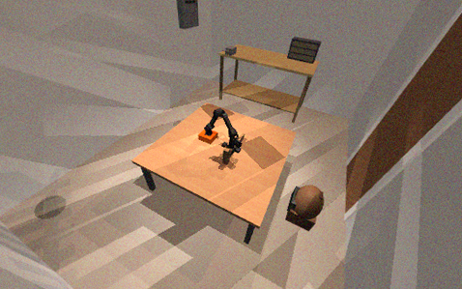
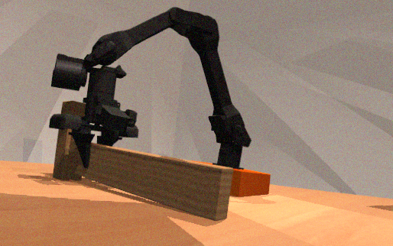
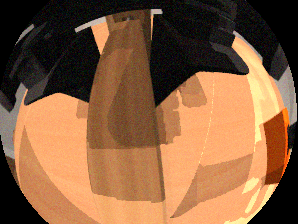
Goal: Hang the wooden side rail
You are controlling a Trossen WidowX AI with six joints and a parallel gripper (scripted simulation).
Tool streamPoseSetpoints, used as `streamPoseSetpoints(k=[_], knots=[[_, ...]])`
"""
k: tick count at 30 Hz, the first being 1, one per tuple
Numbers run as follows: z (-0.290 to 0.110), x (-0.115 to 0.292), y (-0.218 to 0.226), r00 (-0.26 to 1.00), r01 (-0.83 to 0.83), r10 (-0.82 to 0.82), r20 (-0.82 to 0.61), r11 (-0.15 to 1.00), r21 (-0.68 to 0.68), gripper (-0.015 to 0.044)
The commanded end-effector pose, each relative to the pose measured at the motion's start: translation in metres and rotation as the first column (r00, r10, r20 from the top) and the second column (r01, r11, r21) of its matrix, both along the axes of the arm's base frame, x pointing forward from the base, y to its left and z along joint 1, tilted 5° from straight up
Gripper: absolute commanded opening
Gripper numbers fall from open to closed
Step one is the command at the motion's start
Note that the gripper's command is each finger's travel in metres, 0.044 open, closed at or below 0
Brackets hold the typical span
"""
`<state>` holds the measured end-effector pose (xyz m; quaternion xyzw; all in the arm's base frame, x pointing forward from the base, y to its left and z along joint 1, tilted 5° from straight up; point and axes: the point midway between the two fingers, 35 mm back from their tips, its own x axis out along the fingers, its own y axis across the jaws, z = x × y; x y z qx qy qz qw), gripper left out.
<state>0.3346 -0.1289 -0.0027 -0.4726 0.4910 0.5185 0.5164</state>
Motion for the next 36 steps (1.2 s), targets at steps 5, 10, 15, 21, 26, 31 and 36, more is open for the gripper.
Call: streamPoseSetpoints(k=[5,10,15,21,26,31,36], knots=[[0.0037,0.0034,-0.0033,1.0,-0.005,0.005,0.014,1.0,-0.009,0.0],[0.004,0.0037,-0.0037,1.0,-0.005,0.005,0.014,1.0,-0.009,0.0],[0.0045,0.0034,-0.0043,1.0,-0.005,0.005,0.014,1.0,-0.009,0.0],[0.0051,0.0027,-0.005,1.0,-0.005,0.005,0.014,1.0,-0.01,0.0],[0.005,0.0025,-0.0052,1.0,-0.005,0.005,0.014,1.0,-0.01,0.0],[0.0042,0.0025,-0.0051,1.0,-0.005,0.005,0.014,1.0,-0.01,0.0],[0.0033,0.0025,-0.0051,1.0,-0.005,0.005,0.014,1.0,-0.01,0.0]])
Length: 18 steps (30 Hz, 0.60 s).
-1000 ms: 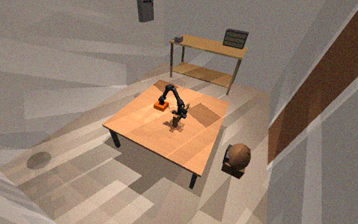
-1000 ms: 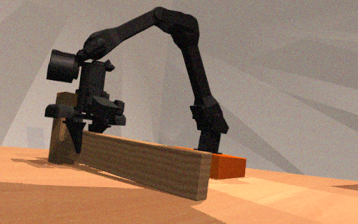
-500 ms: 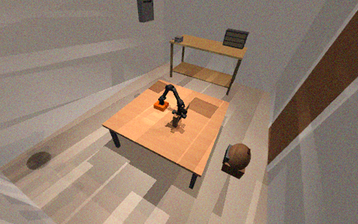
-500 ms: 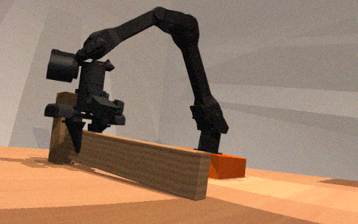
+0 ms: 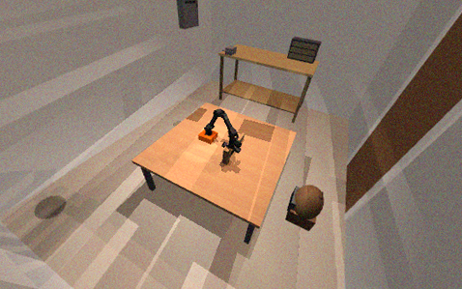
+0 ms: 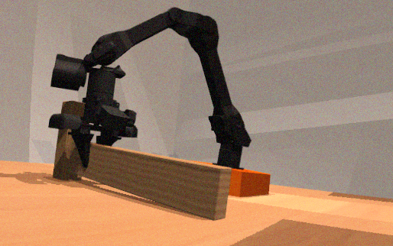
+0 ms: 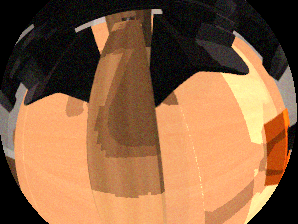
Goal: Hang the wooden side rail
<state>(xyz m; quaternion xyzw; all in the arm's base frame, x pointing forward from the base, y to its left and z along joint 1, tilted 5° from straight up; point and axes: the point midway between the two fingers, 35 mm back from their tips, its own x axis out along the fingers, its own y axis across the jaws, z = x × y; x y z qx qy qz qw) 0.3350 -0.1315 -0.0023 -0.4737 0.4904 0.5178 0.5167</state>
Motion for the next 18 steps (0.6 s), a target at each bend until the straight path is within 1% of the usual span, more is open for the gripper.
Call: streamPoseSetpoints(k=[1,18], knots=[[0.0027,0.0021,-0.0025,1.0,-0.004,0.004,0.011,1.0,-0.009,0.0],[-0.0001,0.0021,-0.0023,1.0,-0.004,0.004,0.011,1.0,-0.009,0.0]])
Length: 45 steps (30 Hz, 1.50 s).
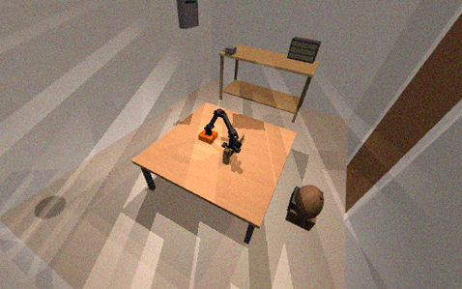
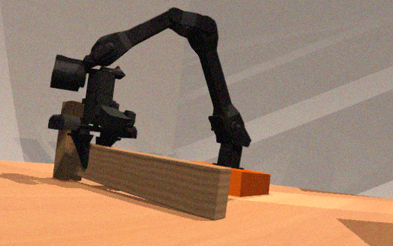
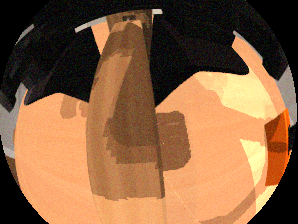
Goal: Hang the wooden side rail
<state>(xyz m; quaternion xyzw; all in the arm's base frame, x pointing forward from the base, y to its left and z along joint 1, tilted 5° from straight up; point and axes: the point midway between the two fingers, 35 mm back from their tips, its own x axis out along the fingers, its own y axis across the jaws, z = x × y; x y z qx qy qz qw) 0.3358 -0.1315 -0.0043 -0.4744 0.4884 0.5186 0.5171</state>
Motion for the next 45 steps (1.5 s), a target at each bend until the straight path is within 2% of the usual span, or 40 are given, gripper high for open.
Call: streamPoseSetpoints(k=[1,45], knots=[[0.0017,0.0013,-0.0022,1.0,-0.001,0.001,0.009,1.0,-0.011,0.0],[-0.0056,0.0012,-0.0017,1.0,-0.001,0.001,0.009,1.0,-0.011,0.0]])
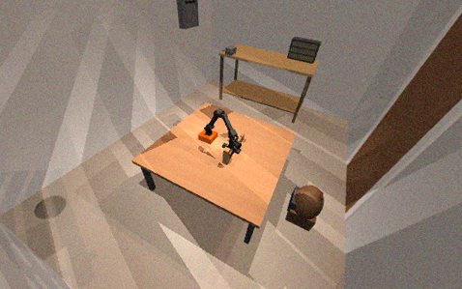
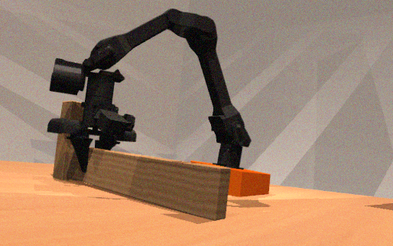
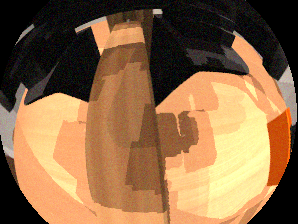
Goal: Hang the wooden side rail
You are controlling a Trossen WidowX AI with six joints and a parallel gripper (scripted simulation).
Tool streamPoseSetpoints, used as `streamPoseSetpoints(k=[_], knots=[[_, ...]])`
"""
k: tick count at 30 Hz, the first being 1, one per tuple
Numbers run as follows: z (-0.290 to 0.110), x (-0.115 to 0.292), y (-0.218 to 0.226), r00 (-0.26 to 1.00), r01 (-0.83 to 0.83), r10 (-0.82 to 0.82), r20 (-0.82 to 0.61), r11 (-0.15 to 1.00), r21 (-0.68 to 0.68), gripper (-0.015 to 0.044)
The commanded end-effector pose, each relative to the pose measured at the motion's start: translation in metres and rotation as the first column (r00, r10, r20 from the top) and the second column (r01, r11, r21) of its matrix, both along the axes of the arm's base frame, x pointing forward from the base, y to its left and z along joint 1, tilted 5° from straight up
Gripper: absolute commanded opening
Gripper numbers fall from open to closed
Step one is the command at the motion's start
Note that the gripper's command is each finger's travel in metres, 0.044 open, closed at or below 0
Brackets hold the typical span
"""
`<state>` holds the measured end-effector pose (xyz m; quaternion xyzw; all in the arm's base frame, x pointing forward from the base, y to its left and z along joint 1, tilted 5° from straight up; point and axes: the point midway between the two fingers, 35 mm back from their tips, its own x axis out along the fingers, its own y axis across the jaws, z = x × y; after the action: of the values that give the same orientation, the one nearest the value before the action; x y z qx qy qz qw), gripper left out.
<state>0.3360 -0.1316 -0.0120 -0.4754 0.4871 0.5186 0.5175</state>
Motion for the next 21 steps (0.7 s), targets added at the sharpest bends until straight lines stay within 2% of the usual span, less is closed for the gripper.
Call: streamPoseSetpoints(k=[1,21], knots=[[0.0019,0.0009,-0.0016,1.0,0.001,-0.001,0.006,1.0,-0.012,0.0],[-0.0014,0.0009,-0.0014,1.0,0.001,-0.001,0.006,1.0,-0.012,0.0]])
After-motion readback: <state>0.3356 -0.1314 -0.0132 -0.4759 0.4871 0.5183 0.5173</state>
